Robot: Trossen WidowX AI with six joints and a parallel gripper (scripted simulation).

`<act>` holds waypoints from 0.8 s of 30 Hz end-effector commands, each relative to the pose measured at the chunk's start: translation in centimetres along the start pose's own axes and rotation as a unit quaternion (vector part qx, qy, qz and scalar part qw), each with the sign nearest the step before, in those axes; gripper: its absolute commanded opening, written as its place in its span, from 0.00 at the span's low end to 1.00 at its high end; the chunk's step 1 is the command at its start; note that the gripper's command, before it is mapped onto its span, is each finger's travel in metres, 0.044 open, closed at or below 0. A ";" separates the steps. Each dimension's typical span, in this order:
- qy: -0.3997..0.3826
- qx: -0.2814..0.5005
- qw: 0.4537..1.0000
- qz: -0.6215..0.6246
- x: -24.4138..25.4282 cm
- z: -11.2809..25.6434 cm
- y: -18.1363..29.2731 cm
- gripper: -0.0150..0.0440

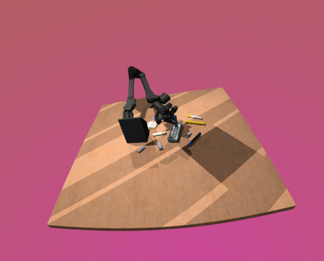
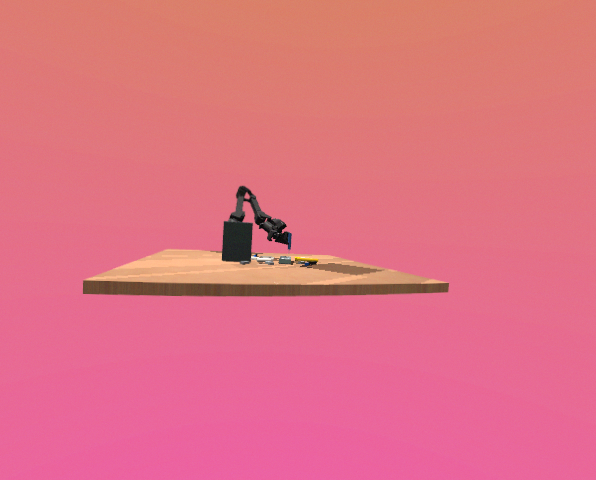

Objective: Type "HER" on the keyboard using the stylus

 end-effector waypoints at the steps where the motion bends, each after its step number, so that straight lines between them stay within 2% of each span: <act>1: -0.003 -0.003 1.000 -0.002 0.9 0.6 0.0 0.25; 15: -0.003 -0.003 1.000 -0.002 0.9 -0.4 1.8 0.25; 18: -0.003 -0.002 1.000 -0.002 0.9 -0.5 1.8 0.39; 24: -0.003 -0.002 1.000 -0.002 0.9 -0.7 2.1 0.39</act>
Point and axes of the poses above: the point midway between the two fingers, 35 mm back from their tips, its own z axis back along the fingers, its own x axis across the jaws, y = z × x, the point moved 3 cm from there along z, back along the fingers, and after that the axes turned 2 degrees about -z, right-handed, at the moved point
